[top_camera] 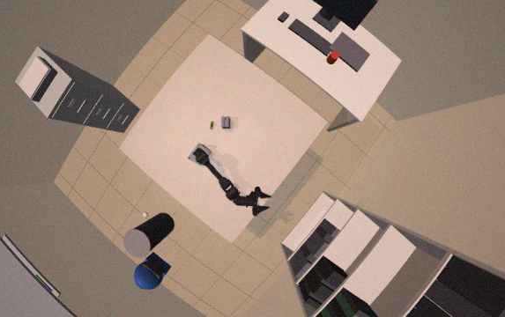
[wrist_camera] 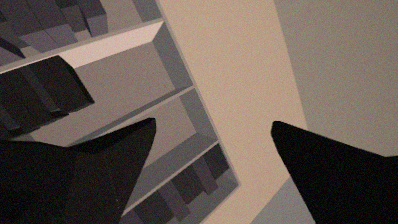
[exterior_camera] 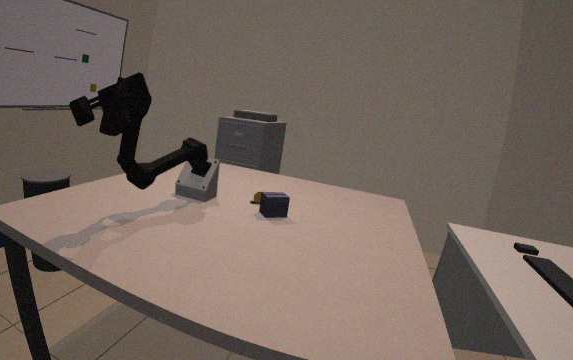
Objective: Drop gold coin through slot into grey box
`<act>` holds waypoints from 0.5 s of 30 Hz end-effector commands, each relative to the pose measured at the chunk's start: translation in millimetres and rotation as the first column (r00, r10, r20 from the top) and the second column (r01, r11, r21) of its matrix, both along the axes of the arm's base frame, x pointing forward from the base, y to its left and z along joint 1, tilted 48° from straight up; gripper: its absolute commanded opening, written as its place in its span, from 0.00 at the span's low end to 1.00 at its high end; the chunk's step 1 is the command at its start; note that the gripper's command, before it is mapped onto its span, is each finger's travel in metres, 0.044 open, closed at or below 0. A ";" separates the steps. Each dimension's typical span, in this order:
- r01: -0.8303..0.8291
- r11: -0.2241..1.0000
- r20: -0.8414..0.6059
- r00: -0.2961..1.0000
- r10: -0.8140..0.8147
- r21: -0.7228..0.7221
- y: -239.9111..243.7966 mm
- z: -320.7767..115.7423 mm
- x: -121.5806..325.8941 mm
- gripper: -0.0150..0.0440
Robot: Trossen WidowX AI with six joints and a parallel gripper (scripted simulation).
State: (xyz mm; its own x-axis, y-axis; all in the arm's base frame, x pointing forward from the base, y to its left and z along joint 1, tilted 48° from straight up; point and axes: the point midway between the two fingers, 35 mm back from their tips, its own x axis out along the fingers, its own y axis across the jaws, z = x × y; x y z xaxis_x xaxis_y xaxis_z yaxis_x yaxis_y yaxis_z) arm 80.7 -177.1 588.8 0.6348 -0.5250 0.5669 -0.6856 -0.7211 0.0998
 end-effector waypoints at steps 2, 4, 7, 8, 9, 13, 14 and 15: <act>0.009 0.999 -0.004 1.000 -0.009 -0.040 10.2 5.0 0.3 0.84; 0.031 0.988 -0.016 0.999 -0.033 -0.151 38.9 17.2 2.0 0.75; 0.061 0.943 -0.030 0.997 -0.075 -0.327 87.9 32.2 7.1 0.62; 0.069 0.921 -0.033 0.996 -0.089 -0.383 104.6 35.7 9.5 0.58; 0.076 0.896 -0.037 0.994 -0.103 -0.438 121.4 38.4 12.2 0.53; 0.135 0.770 -0.003 0.985 -0.175 -0.623 179.9 42.5 19.9 0.53; 0.135 0.731 -0.006 0.983 -0.186 -0.669 196.9 41.5 24.8 0.53; 0.131 0.688 -0.009 0.980 -0.197 -0.713 213.9 39.6 30.0 0.53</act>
